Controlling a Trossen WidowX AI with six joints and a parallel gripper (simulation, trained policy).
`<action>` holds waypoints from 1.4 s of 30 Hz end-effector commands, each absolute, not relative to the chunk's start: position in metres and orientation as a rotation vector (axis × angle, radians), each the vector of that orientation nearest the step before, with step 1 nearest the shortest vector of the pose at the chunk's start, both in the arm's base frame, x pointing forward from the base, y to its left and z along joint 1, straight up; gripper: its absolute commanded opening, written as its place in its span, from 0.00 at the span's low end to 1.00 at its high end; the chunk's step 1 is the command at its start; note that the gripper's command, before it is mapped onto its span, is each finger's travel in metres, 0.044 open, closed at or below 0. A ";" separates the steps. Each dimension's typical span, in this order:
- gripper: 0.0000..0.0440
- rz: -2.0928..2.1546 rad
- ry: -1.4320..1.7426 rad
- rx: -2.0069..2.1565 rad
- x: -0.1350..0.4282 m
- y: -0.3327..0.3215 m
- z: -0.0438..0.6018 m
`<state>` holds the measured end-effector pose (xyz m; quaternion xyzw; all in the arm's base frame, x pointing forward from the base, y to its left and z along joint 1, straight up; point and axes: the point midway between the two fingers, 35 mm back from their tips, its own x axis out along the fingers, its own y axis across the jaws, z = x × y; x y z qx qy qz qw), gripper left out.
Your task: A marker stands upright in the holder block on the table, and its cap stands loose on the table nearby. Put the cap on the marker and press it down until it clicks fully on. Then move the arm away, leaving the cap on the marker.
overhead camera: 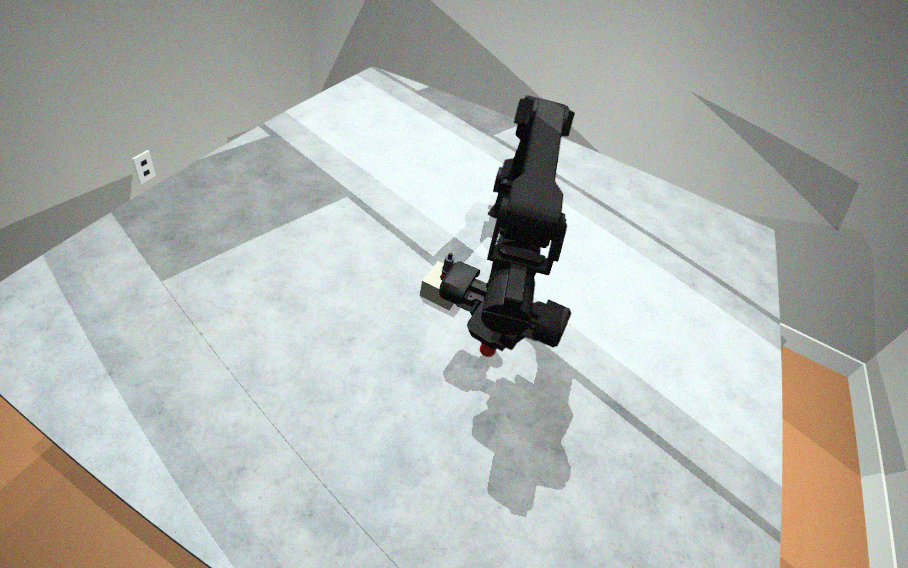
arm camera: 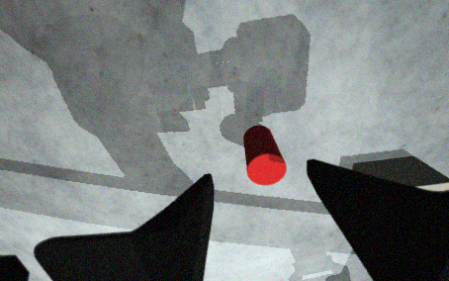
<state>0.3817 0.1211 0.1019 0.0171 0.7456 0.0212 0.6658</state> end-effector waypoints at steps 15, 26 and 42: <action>0.52 0.092 1.715 -0.098 0.373 0.118 0.060; 0.09 0.103 1.650 -0.135 0.375 0.114 0.085; 0.09 0.099 1.599 -0.113 0.367 0.081 0.146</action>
